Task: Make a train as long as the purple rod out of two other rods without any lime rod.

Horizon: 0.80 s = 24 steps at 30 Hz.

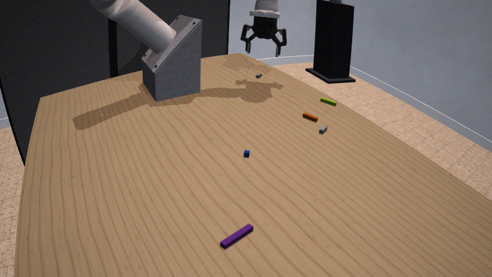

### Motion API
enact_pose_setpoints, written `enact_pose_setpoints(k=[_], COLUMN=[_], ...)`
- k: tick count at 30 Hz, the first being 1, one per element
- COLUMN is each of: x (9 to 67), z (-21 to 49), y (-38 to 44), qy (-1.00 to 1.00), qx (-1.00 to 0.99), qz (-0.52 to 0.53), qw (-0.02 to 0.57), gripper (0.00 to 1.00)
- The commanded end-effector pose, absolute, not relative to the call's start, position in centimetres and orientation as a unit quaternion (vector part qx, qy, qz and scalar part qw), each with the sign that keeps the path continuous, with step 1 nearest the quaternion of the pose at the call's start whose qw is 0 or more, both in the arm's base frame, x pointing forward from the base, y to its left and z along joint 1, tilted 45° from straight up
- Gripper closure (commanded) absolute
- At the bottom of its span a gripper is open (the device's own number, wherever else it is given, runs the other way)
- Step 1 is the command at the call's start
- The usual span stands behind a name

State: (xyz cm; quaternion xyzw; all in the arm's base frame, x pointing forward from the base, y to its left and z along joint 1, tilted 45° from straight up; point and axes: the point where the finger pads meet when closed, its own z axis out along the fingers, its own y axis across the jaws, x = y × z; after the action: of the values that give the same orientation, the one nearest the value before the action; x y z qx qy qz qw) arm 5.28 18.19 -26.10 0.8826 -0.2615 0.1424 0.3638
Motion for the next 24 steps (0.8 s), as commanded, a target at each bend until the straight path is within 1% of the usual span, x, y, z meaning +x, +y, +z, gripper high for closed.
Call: enact_pose_setpoints(k=[1,13,24], x=[5.0,4.0,3.7], z=[-26.1,-26.2,-26.3], y=[18.2,17.7,17.6], qy=[-0.266,-0.334,-0.353], qx=[0.881,0.861,0.854], qz=[0.15,0.181,0.19], qw=[0.36,0.338,0.331], gripper=[0.0,0.0,0.0])
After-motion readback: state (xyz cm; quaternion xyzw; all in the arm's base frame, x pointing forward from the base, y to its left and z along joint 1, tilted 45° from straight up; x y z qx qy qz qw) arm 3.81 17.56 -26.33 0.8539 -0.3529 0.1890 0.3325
